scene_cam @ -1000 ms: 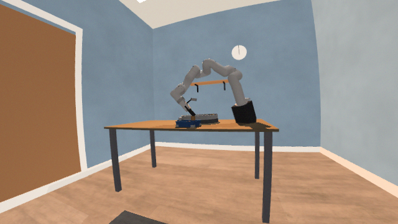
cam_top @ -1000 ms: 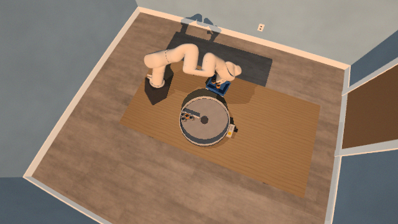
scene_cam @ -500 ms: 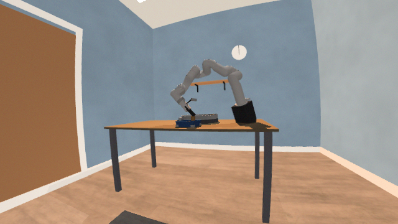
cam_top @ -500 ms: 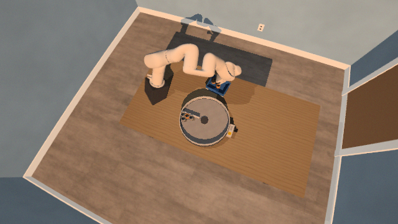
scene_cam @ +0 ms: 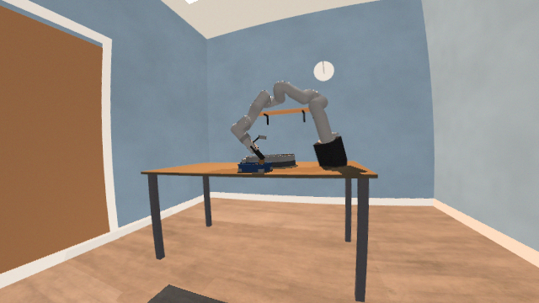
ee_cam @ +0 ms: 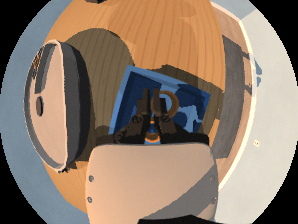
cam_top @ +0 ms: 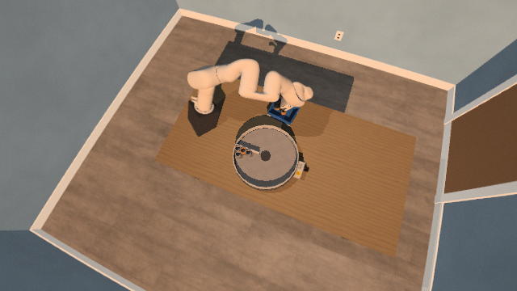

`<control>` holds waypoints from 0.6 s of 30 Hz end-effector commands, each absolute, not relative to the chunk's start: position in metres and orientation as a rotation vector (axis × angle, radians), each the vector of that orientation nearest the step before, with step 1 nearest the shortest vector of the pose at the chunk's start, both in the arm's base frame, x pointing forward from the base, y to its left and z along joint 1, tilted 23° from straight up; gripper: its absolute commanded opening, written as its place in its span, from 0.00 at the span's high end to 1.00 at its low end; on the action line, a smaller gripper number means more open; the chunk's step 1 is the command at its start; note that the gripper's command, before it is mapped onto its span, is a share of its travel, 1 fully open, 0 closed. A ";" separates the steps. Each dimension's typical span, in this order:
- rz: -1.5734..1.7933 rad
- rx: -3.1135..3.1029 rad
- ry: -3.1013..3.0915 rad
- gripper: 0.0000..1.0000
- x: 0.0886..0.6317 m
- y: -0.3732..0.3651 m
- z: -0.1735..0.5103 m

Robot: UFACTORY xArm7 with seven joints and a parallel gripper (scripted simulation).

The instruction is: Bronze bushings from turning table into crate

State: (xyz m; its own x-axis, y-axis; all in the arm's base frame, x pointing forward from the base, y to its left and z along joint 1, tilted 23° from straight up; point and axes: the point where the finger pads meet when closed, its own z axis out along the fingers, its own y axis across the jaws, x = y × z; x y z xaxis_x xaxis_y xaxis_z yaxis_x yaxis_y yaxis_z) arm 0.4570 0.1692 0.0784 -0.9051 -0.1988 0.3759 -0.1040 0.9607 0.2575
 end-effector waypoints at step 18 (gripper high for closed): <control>-0.326 0.218 -2.707 1.00 0.465 0.176 0.057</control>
